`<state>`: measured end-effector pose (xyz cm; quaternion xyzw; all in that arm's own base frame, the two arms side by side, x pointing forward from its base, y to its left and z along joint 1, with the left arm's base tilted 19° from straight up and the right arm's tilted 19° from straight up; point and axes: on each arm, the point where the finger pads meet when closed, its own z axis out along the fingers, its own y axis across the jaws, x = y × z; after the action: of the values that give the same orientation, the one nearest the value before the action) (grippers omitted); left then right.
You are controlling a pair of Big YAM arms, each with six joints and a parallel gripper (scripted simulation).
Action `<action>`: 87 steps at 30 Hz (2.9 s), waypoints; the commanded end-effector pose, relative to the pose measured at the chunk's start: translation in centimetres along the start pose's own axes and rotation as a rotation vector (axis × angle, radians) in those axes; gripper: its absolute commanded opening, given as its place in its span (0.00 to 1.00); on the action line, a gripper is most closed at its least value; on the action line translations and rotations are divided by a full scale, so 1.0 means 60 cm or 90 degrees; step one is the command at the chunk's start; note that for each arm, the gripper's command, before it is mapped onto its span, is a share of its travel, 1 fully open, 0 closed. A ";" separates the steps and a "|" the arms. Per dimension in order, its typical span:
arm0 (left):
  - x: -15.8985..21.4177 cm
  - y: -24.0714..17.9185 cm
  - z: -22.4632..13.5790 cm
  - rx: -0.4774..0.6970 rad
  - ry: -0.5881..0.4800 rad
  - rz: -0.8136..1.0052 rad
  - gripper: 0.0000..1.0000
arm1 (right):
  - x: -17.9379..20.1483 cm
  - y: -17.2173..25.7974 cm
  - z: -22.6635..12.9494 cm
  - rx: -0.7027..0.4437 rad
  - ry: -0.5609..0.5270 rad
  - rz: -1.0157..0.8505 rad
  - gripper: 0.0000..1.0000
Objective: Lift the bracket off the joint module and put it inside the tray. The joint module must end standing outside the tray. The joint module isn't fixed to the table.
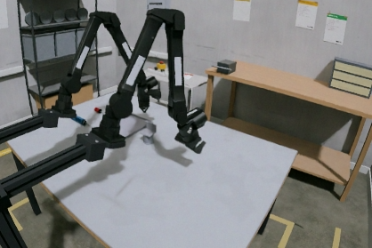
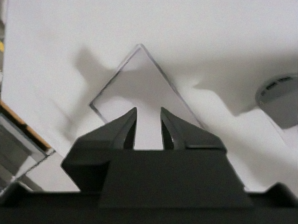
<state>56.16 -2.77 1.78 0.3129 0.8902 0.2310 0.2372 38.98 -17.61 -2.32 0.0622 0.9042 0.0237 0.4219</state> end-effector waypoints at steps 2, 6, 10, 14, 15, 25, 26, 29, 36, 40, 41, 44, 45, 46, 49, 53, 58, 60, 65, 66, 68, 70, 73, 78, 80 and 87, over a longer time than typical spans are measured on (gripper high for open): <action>-0.059 -0.072 -0.033 0.081 -0.013 0.230 0.29 | -0.053 0.052 -0.010 -0.086 -0.007 -0.154 1.00; -0.066 -0.121 -0.051 0.131 -0.021 0.339 0.29 | -0.068 0.091 -0.021 -0.145 -0.018 -0.232 1.00; -0.071 -0.136 -0.061 0.148 -0.028 0.379 0.29 | -0.074 0.108 -0.028 -0.170 -0.026 -0.268 1.00; -0.068 -0.196 -0.077 0.202 -0.035 0.469 0.29 | -0.095 0.166 -0.054 -0.255 -0.060 -0.379 1.00; -0.068 -0.206 -0.081 0.211 -0.036 0.480 0.29 | -0.100 0.180 -0.061 -0.275 -0.071 -0.401 1.00; -0.070 -0.215 -0.090 0.224 -0.040 0.476 0.29 | -0.149 0.299 -0.148 -0.445 -0.202 -0.582 1.00; -0.070 -0.215 -0.090 0.224 -0.040 0.476 0.29 | -0.149 0.299 -0.148 -0.445 -0.202 -0.582 1.00; -0.075 -0.209 -0.096 0.217 -0.045 0.474 0.29 | -0.158 0.322 -0.170 -0.477 -0.236 -0.613 1.00; -0.077 -0.208 -0.095 0.216 -0.047 0.473 0.29 | -0.177 0.368 -0.220 -0.547 -0.298 -0.630 1.00; -0.077 -0.208 -0.095 0.216 -0.047 0.473 0.29 | -0.174 0.364 -0.214 -0.549 -0.290 -0.611 1.00; -0.077 -0.208 -0.095 0.216 -0.047 0.473 0.29 | -0.175 0.359 -0.213 -0.545 -0.289 -0.610 1.00; -0.070 -0.207 -0.086 0.222 -0.040 0.476 0.29 | -0.177 0.359 -0.213 -0.545 -0.291 -0.611 1.00; -0.067 -0.204 -0.075 0.223 -0.038 0.476 0.29 | -0.177 0.359 -0.213 -0.544 -0.289 -0.611 1.00; -0.066 -0.207 -0.065 0.223 -0.038 0.476 0.29 | -0.177 0.359 -0.213 -0.543 -0.289 -0.611 1.00; -0.065 -0.218 -0.034 0.221 -0.040 0.475 0.29 | -0.177 0.359 -0.213 -0.543 -0.289 -0.611 1.00; -0.039 -0.258 -0.019 0.231 -0.031 0.480 0.29 | -0.177 0.359 -0.213 -0.543 -0.289 -0.611 1.00; -0.064 -0.242 -0.016 0.225 -0.037 0.480 0.24 | -0.177 0.359 -0.213 -0.543 -0.289 -0.611 1.00; -0.067 -0.239 -0.013 0.225 -0.037 0.480 0.26 | -0.177 0.359 -0.213 -0.543 -0.289 -0.611 1.00; -0.053 -0.246 -0.009 0.226 -0.037 0.482 0.20 | -0.177 0.359 -0.213 -0.543 -0.289 -0.611 1.00; -0.047 -0.248 -0.009 0.229 -0.034 0.481 0.18 | -0.177 0.359 -0.213 -0.543 -0.289 -0.611 1.00; -0.051 -0.246 -0.009 0.227 -0.035 0.478 0.14 | -0.177 0.359 -0.213 -0.543 -0.289 -0.611 1.00; -0.052 -0.245 -0.011 0.226 -0.036 0.477 0.09 | -0.177 0.359 -0.213 -0.543 -0.289 -0.611 1.00; -0.056 -0.243 -0.020 0.224 -0.038 0.477 0.03 | -0.177 0.359 -0.213 -0.543 -0.289 -0.611 1.00; -0.055 -0.244 -0.020 0.225 -0.037 0.477 0.00 | -0.177 0.359 -0.213 -0.543 -0.289 -0.611 1.00; -0.055 -0.244 -0.020 0.225 -0.037 0.477 0.00 | -0.177 0.359 -0.213 -0.543 -0.289 -0.611 1.00; -0.089 -0.226 -0.050 0.207 -0.061 0.475 0.00 | -0.177 0.359 -0.213 -0.543 -0.289 -0.611 1.00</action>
<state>50.68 -15.11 -5.32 0.6575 0.7355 0.1336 0.0948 36.57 3.11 14.62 -0.5070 0.6411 0.1893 0.5441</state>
